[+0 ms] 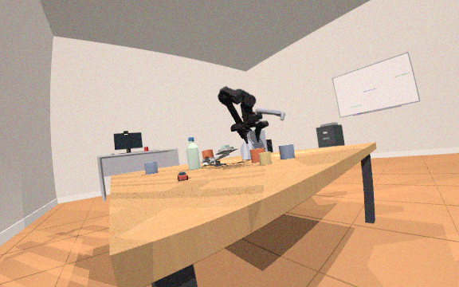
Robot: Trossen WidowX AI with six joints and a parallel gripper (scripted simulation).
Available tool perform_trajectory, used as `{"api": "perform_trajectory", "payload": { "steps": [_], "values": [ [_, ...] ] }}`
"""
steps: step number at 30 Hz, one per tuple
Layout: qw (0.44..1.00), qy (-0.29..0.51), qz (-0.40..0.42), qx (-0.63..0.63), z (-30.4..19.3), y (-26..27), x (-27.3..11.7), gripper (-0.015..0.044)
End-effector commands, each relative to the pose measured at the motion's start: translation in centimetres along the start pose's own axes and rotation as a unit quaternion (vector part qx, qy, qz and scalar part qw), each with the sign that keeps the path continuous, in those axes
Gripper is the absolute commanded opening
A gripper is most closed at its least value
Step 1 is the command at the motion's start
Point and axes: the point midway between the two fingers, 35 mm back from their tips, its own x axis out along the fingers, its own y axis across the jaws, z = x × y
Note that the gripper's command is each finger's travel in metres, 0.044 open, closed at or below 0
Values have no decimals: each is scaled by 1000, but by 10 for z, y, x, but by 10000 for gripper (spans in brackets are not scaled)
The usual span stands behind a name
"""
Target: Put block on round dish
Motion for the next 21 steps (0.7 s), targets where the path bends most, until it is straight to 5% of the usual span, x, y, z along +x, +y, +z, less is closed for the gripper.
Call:
{"api": "perform_trajectory", "payload": {
  "steps": [1, 21],
  "values": [
    [997, -1, 1, 71, -2, -7, -4, 260],
    [914, 4, -5, 406, -14, -41, -17, 260]
  ]
}}
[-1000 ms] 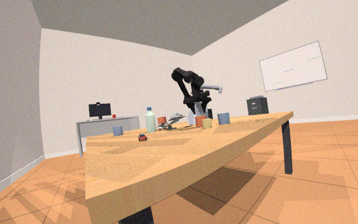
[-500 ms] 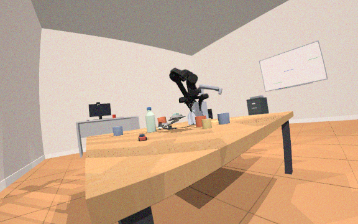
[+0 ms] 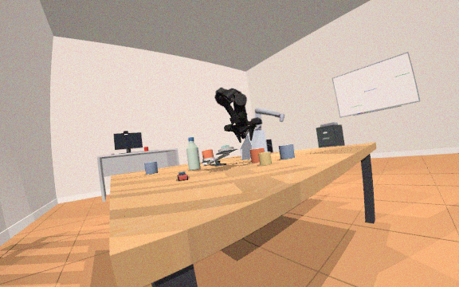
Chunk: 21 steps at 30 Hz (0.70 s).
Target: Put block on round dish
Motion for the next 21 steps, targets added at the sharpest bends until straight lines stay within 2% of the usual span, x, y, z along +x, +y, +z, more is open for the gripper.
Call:
{"api": "perform_trajectory", "payload": {
  "steps": [1, 11, 21],
  "values": [
    [997, -4, -3, 81, 5, -10, -5, 260],
    [968, -3, -7, 252, 10, -27, -11, 260],
    [911, -4, -10, 413, 14, -45, -16, 260]
  ]
}}
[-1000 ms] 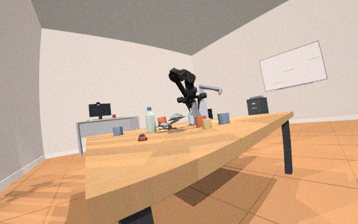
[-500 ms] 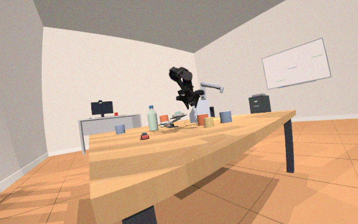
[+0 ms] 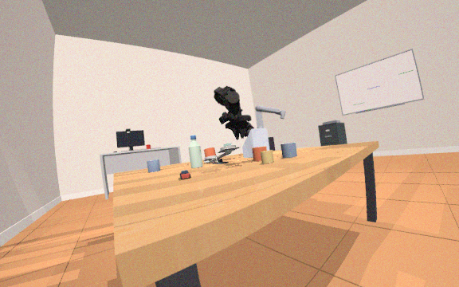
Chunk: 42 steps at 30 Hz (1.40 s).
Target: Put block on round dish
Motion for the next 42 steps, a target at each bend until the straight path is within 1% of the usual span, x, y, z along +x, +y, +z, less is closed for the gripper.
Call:
{"api": "perform_trajectory", "payload": {
  "steps": [1, 8, 15, 22, 30, 39, 42],
  "values": [
    [997, -4, 0, 80, 9, -5, -5, 260],
    [980, -6, -3, 197, 20, -13, -8, 260],
    [950, -8, -6, 311, 30, -22, -11, 260],
    [907, -12, -9, 420, 40, -31, -14, 260],
    [844, -16, -11, 536, 50, -41, -17, 260],
    [838, -16, -11, 545, 51, -42, -18, 260],
    [838, -16, -11, 545, 52, -42, -7, 260]
  ]
}}
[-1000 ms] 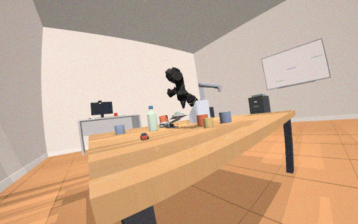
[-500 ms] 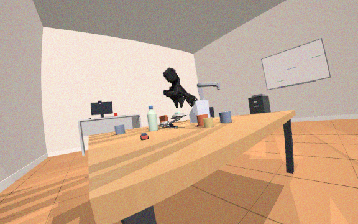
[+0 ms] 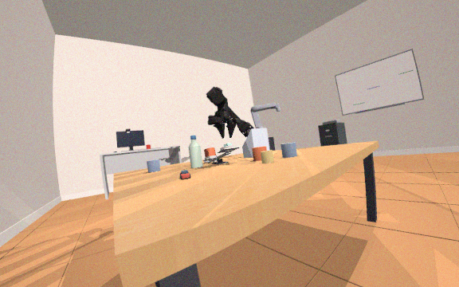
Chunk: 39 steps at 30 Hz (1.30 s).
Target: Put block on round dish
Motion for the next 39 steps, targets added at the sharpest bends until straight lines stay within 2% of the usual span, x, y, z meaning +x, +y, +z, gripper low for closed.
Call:
{"api": "perform_trajectory", "payload": {
  "steps": [1, 29, 33, 39],
  "values": [
    [1000, -3, 1, 5, 2, 1, 12, 260],
    [1000, -4, 1, 5, 2, 1, 50, 260],
    [1000, -4, 1, 5, 2, 1, 50, 155],
    [1000, -4, 1, 5, 2, 1, 50, 115]
  ]
}}
